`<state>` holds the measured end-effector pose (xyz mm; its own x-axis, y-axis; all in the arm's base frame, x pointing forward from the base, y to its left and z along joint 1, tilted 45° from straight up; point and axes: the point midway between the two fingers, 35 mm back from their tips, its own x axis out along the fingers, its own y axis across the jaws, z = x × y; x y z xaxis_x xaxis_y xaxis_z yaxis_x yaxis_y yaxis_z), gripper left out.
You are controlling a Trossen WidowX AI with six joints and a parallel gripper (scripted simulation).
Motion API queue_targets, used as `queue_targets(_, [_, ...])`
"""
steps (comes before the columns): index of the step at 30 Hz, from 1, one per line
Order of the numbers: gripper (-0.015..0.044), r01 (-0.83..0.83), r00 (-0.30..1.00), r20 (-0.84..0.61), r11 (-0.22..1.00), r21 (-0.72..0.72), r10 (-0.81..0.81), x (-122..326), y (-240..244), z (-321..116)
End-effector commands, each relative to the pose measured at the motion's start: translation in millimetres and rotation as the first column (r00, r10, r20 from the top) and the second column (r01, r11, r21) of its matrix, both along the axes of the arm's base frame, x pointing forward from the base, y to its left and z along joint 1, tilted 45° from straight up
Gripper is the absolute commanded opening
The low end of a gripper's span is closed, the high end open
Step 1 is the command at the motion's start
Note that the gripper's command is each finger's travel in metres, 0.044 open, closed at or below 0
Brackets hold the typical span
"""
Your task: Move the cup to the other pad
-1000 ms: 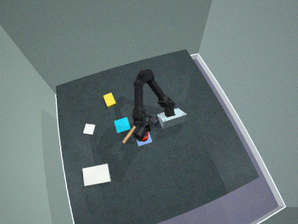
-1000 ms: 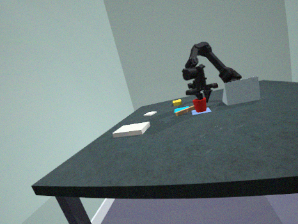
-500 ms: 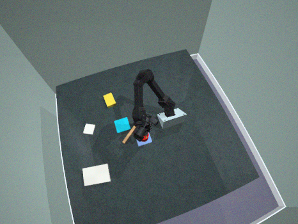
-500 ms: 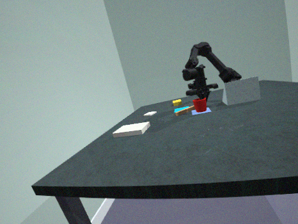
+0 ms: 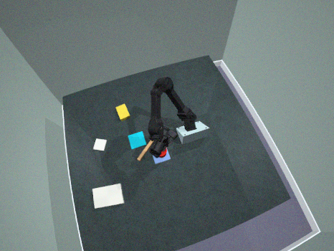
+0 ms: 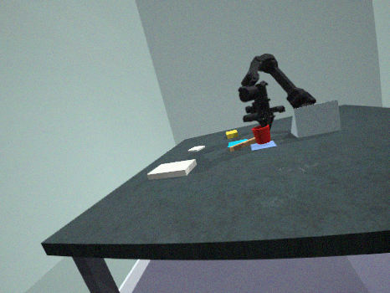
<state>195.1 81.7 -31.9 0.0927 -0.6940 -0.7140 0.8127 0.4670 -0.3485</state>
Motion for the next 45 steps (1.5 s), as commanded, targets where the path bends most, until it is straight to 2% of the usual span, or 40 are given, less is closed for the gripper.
queue_targets(1, [0.0000, 0.002, 1.000, 0.006, 1.000, 0.008, -0.002, 0, 12, 11])
queue_targets(7, [0.0000, 0.000, 1.000, 0.005, 1.000, 0.006, 0.000, -3, 22, 23])
queue_targets(31, [0.0000, -0.005, 1.000, 0.002, 1.000, 0.002, 0.005, -2, 20, 23])
queue_targets(45, [0.0000, -0.002, 1.000, 0.005, 1.000, 0.004, 0.002, 18, 8, 39])
